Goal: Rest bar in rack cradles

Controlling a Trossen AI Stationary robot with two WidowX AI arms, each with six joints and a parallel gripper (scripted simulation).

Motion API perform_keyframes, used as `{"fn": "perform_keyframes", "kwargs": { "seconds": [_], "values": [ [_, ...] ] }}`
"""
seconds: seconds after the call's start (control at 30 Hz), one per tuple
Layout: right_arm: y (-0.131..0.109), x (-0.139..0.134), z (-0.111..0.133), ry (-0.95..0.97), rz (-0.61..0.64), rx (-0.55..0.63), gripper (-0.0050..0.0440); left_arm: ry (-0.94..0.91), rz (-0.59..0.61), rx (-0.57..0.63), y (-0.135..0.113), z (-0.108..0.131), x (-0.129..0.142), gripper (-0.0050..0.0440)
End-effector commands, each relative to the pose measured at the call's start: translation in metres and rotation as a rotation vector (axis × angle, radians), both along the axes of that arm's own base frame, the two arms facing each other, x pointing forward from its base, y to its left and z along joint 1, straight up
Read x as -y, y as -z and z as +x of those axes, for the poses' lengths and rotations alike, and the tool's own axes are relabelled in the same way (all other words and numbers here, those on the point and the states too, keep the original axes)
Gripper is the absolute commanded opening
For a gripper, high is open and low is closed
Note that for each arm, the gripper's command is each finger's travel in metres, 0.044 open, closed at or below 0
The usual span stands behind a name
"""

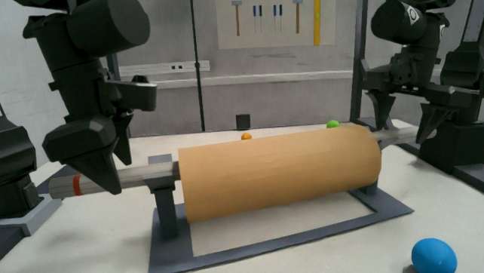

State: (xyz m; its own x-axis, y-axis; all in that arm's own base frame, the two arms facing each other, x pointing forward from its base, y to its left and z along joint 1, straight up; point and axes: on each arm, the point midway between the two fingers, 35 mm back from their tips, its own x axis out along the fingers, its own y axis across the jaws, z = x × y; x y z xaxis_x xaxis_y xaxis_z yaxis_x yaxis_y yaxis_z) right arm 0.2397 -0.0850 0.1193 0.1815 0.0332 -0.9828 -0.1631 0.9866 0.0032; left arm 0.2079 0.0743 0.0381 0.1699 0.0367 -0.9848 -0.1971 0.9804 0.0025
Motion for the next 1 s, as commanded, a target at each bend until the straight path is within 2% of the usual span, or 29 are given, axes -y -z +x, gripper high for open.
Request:
{"fn": "perform_keyframes", "kwargs": {
  "seconds": [0.0, 0.67, 0.9, 0.97],
  "values": [
    [-0.002, 0.000, 0.000, 0.002, -0.002, 0.005, 0.0440, 0.002, 0.018, 0.040, -0.018, 0.006, -0.003, 0.0440],
    [-0.002, 0.000, 0.000, 0.002, -0.002, 0.005, 0.0440, 0.003, 0.011, 0.037, -0.063, -0.005, 0.000, 0.0440],
    [-0.002, 0.000, 0.000, 0.002, -0.002, 0.005, 0.0440, 0.003, 0.011, 0.036, -0.066, -0.006, 0.000, 0.0440],
    [-0.016, 0.002, 0.002, 0.001, -0.012, 0.031, 0.0440, 0.003, 0.007, 0.026, -0.063, -0.006, 0.000, 0.0440]
  ]
}}
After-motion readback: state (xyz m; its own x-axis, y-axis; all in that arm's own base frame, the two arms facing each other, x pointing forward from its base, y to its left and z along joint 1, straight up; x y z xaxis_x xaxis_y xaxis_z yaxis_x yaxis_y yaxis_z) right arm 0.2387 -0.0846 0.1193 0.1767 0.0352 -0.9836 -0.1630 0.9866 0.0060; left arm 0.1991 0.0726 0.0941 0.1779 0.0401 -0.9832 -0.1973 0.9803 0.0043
